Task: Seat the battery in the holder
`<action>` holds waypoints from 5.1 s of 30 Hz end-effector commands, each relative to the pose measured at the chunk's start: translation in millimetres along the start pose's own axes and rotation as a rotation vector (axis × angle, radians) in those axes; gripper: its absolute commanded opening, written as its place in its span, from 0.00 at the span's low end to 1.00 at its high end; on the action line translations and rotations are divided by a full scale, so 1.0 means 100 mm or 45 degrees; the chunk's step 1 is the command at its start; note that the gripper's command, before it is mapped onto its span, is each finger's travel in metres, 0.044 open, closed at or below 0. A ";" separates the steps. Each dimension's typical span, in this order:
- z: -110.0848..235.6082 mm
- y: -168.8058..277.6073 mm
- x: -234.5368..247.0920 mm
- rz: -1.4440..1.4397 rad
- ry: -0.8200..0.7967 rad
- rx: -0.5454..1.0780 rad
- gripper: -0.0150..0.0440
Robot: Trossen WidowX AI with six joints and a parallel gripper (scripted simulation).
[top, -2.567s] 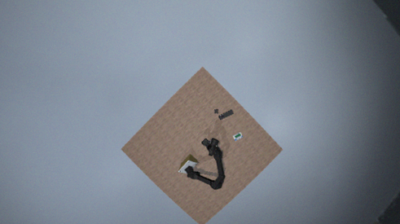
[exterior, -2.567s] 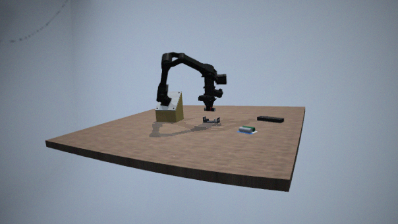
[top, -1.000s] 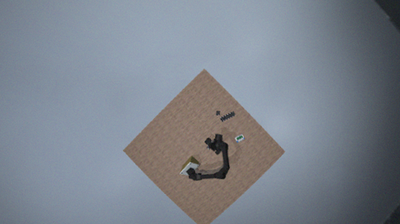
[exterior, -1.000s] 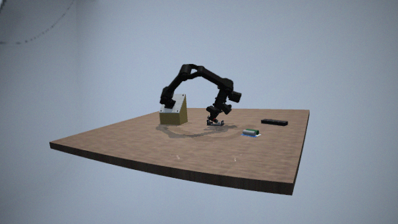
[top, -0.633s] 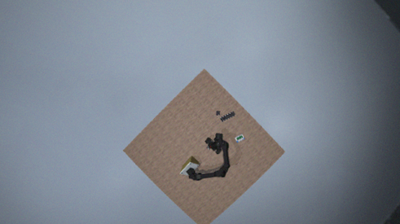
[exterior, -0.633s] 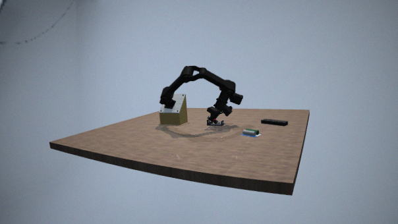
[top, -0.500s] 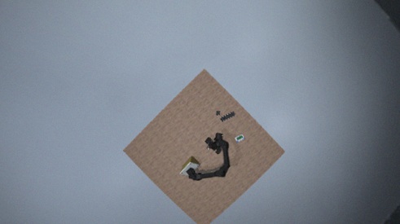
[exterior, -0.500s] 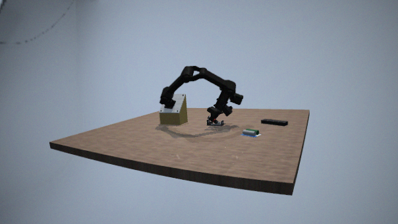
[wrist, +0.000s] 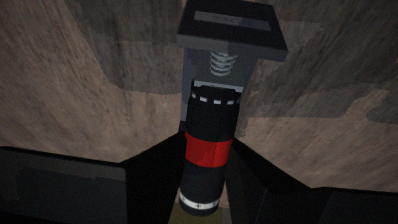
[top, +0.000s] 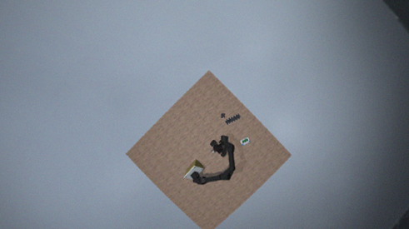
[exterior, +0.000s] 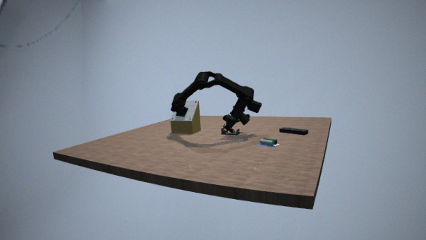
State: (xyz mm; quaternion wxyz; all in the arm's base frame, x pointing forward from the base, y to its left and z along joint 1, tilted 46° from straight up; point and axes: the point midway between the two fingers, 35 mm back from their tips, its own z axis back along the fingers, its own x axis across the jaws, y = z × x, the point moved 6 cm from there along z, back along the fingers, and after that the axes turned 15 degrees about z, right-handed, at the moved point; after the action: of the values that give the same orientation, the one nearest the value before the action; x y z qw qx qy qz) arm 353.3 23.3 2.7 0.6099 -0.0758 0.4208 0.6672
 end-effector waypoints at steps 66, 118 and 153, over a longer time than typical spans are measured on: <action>0.10 -0.15 -0.06 -0.015 -0.012 -0.037 0.38; 0.02 -0.09 0.00 0.003 0.009 -0.255 0.38; -0.05 0.02 0.02 0.010 0.043 -0.436 0.38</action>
State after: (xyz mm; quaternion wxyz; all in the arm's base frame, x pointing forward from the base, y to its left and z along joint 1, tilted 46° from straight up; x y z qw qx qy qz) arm 346.3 21.5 -0.7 0.5793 -0.1778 0.3206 0.7280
